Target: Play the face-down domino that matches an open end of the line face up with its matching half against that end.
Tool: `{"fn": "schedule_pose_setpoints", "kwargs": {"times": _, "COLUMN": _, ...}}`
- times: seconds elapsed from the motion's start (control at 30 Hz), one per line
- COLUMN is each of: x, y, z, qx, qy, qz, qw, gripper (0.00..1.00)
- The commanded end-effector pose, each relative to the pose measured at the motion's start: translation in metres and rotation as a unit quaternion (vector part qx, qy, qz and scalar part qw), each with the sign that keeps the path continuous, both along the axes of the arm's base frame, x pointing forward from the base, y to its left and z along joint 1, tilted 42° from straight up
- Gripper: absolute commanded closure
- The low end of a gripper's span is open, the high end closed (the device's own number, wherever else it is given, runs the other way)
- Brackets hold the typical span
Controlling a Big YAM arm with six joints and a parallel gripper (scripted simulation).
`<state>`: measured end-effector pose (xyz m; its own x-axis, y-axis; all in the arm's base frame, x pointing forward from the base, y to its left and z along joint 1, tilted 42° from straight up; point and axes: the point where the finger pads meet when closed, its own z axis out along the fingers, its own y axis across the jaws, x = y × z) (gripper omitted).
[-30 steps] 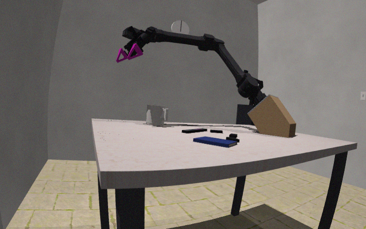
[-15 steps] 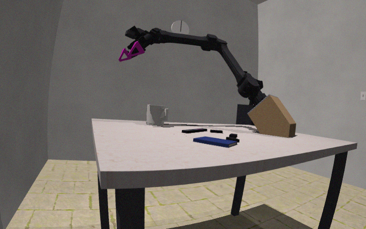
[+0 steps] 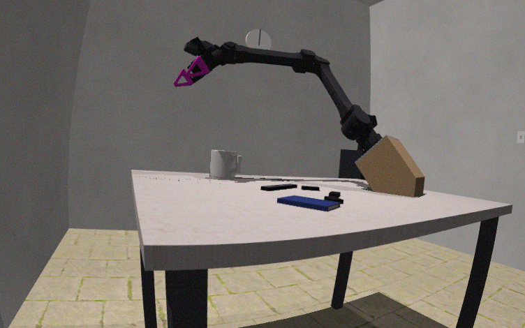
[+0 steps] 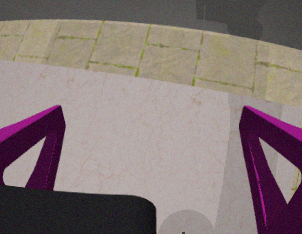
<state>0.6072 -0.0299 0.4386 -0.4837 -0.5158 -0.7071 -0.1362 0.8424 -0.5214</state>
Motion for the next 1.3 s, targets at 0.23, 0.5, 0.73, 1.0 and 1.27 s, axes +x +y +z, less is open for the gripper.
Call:
{"fn": "schedule_pose_setpoints", "kwargs": {"times": 0.23, "x": -0.009, "y": 0.004, "z": 0.022, "qx": 0.028, "qy": -0.041, "qz": -0.006, "qw": 0.999, "gripper": 0.00}}
{"fn": "schedule_pose_setpoints", "kwargs": {"times": 0.5, "x": -0.025, "y": 0.010, "z": 0.041, "qx": 0.090, "qy": -0.109, "qz": -0.014, "qw": 0.990, "gripper": 0.00}}
{"fn": "schedule_pose_setpoints", "kwargs": {"times": 0.73, "x": -0.025, "y": 0.010, "z": 0.041, "qx": 0.090, "qy": -0.109, "qz": -0.014, "qw": 0.990, "gripper": 0.00}}
{"fn": "schedule_pose_setpoints", "kwargs": {"times": 1.0, "x": -0.039, "y": 0.015, "z": 0.044, "qx": 0.139, "qy": -0.148, "qz": -0.011, "qw": 0.979, "gripper": 0.00}}
{"fn": "schedule_pose_setpoints", "kwargs": {"times": 1.27, "x": -0.044, "y": 0.017, "z": 0.048, "qx": 0.155, "qy": -0.164, "qz": -0.012, "qw": 0.974, "gripper": 0.00}}
